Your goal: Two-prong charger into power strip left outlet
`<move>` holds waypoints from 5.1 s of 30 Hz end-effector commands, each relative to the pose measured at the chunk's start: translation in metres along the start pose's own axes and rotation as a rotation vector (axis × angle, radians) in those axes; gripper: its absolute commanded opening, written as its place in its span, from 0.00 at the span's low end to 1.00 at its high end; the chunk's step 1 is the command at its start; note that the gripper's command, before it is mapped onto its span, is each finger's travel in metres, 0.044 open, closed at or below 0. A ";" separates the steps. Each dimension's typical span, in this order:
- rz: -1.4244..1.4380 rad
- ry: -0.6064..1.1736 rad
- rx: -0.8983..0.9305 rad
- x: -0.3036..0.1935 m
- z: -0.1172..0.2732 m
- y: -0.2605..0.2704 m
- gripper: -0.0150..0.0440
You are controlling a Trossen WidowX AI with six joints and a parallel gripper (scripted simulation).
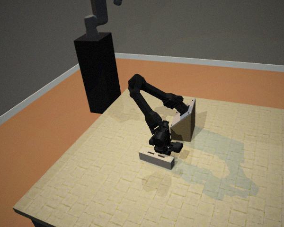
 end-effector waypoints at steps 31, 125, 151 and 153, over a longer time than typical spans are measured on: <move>0.002 -0.001 -0.006 0.010 0.001 -0.002 0.25; 0.001 -0.003 -0.006 0.034 0.004 -0.006 0.25; 0.002 -0.002 -0.006 0.030 0.005 -0.005 0.25; 0.002 -0.002 -0.006 0.030 0.005 -0.005 0.25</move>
Point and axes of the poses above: the point midway between the two fingers, 35 mm back from their tips, its own z axis back along the fingers, its own y axis across the jaws, x = y × z, the point moved 7 cm from there along z, back along the fingers, and after that the axes turned 6 degrees about z, right-handed, at the moved point
